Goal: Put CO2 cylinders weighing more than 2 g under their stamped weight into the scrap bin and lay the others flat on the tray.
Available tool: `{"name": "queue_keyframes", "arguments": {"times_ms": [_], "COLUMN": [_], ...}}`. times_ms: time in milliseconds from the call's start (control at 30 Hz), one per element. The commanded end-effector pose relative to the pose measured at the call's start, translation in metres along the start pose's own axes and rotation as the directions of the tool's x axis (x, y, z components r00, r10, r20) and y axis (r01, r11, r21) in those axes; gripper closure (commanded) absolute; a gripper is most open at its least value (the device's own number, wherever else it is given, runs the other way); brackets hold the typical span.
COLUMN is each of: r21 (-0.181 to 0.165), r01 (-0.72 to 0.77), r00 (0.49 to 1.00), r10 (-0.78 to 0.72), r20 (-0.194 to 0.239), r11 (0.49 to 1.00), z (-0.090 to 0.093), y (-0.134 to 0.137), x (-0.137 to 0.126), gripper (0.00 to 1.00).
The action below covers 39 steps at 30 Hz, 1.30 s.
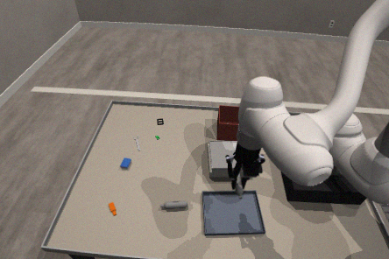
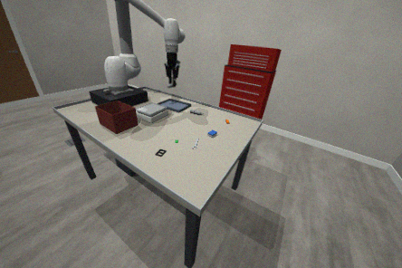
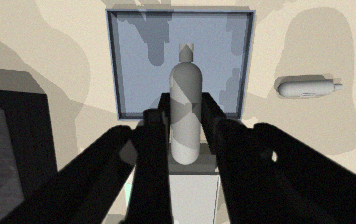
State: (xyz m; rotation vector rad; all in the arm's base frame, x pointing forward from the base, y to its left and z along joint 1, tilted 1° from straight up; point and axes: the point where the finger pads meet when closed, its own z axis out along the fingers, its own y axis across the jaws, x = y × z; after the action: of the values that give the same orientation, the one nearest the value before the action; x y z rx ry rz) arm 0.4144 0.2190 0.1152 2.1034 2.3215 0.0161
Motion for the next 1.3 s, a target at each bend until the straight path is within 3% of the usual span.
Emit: {"name": "queue_keyframes", "arguments": {"times_ms": [0,167,367,667,733,1067,1267], "r21": [-0.001,-0.004,0.001,0.0,0.0,0.001,0.001], "r01": [-0.012,-0.012,-0.015,-0.015,-0.015,-0.015,-0.015], "r00": [1.0,1.0,1.0,1.0,1.0,1.0,1.0], "r10": [0.012,0.012,0.015,0.015,0.015,0.015,0.015], "r20": [0.011,0.01,0.011,0.011,0.011,0.011,0.01], "r11": [1.0,1.0,1.0,1.0,1.0,1.0,1.0], "z": [0.0,0.001,0.019,0.071,0.071,0.134,0.154], "y": [0.001,0.002,-0.001,-0.001,-0.001,-0.001,-0.002], "x": [0.019,0.02,0.017,0.016,0.016,0.016,0.016], "gripper": [0.9,0.9,0.9,0.9,0.9,0.9,0.9]}}
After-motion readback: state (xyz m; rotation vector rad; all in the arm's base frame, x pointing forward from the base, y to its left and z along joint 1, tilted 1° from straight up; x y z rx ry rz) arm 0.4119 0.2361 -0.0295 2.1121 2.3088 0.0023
